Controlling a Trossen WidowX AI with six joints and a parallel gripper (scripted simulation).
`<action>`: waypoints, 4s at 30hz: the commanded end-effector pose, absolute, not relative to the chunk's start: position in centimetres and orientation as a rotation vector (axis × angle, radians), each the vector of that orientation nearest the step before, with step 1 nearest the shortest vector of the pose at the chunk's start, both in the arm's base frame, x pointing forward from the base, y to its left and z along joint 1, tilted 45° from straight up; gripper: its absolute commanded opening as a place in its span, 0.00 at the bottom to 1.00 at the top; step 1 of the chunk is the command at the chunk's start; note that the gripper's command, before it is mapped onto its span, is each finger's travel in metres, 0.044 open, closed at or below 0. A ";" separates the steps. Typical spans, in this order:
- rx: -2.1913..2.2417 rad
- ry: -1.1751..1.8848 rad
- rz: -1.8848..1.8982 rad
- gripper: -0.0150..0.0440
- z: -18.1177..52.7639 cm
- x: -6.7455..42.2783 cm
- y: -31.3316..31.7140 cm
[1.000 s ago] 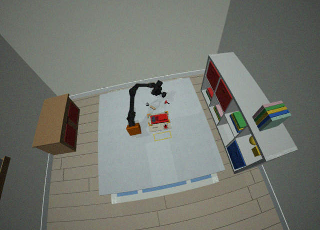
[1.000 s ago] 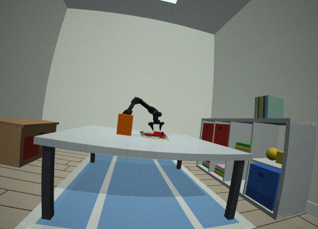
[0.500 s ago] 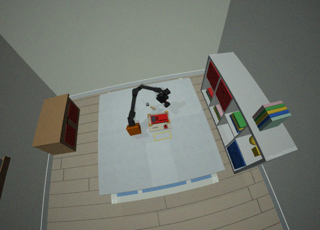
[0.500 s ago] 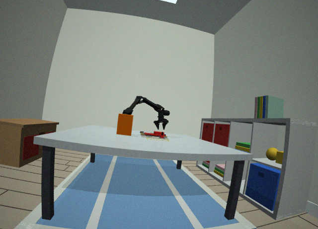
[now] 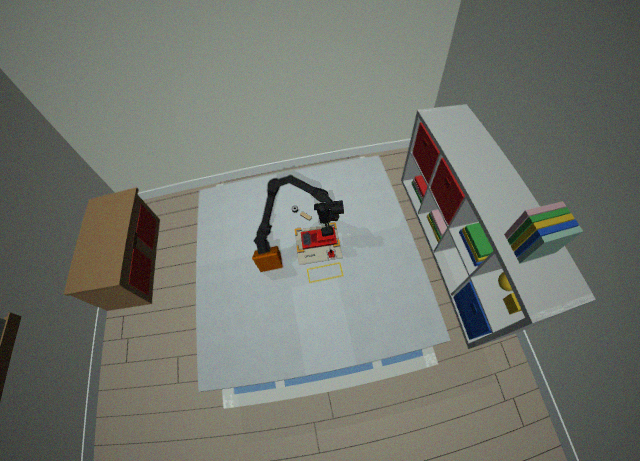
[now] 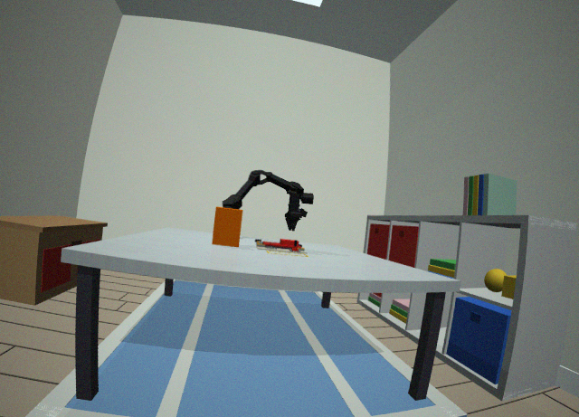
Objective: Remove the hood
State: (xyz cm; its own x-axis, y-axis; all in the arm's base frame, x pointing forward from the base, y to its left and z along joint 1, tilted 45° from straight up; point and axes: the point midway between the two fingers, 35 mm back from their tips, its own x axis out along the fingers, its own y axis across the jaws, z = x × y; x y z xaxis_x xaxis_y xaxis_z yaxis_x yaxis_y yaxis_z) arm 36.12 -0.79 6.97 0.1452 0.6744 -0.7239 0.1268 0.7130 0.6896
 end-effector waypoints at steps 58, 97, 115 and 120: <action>0.770 1.410 0.442 1.00 4.4 35.8 0.7; 0.772 1.409 0.444 1.00 2.9 36.0 2.2; 0.772 1.409 0.444 1.00 2.3 36.2 2.9; 0.772 1.409 0.444 1.00 2.1 36.2 3.0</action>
State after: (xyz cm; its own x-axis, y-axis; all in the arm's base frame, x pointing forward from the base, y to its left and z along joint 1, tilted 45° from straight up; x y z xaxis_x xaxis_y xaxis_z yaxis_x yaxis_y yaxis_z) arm 36.16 2.87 2.22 0.1386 0.6913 -0.7091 0.1603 0.6910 0.7049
